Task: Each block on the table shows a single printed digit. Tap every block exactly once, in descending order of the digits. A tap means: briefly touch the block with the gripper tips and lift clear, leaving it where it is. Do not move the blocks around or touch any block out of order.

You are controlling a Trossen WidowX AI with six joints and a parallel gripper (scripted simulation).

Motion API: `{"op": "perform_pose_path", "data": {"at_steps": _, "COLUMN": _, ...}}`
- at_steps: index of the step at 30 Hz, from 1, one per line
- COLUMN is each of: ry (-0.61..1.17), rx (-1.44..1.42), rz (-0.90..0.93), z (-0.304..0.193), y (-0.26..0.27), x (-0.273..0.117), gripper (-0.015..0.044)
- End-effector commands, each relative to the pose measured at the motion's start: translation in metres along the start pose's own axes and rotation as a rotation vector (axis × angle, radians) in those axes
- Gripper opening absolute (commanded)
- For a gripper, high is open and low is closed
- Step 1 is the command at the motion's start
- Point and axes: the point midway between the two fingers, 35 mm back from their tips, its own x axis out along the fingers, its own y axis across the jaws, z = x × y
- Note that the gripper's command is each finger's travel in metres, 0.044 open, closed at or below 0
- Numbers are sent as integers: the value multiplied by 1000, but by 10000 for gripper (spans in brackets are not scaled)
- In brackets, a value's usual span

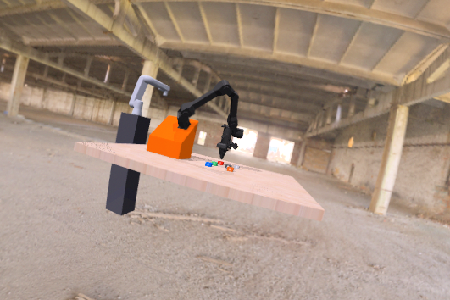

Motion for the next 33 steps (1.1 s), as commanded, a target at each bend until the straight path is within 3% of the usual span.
{"op": "perform_pose_path", "data": {"at_steps": 1, "ry": -2, "rx": 8, "rz": 6, "z": 2, "y": 1, "x": -11, "gripper": 20}}
{"op": "perform_pose_path", "data": {"at_steps": 8, "ry": -2, "rx": 7, "rz": 10, "z": 2, "y": 2, "x": -93, "gripper": 20}}
{"op": "perform_pose_path", "data": {"at_steps": 14, "ry": 1, "rx": 15, "rz": 13, "z": 3, "y": -8, "x": -93, "gripper": 20}}
{"op": "perform_pose_path", "data": {"at_steps": 23, "ry": 0, "rx": 6, "rz": 2, "z": -4, "y": -114, "x": -91, "gripper": 20}}
{"op": "perform_pose_path", "data": {"at_steps": 30, "ry": 1, "rx": 6, "rz": 1, "z": -5, "y": -116, "x": -89, "gripper": 20}}
{"op": "perform_pose_path", "data": {"at_steps": 33, "ry": 12, "rx": 15, "rz": 8, "z": -4, "y": -115, "x": -66, "gripper": 20}}
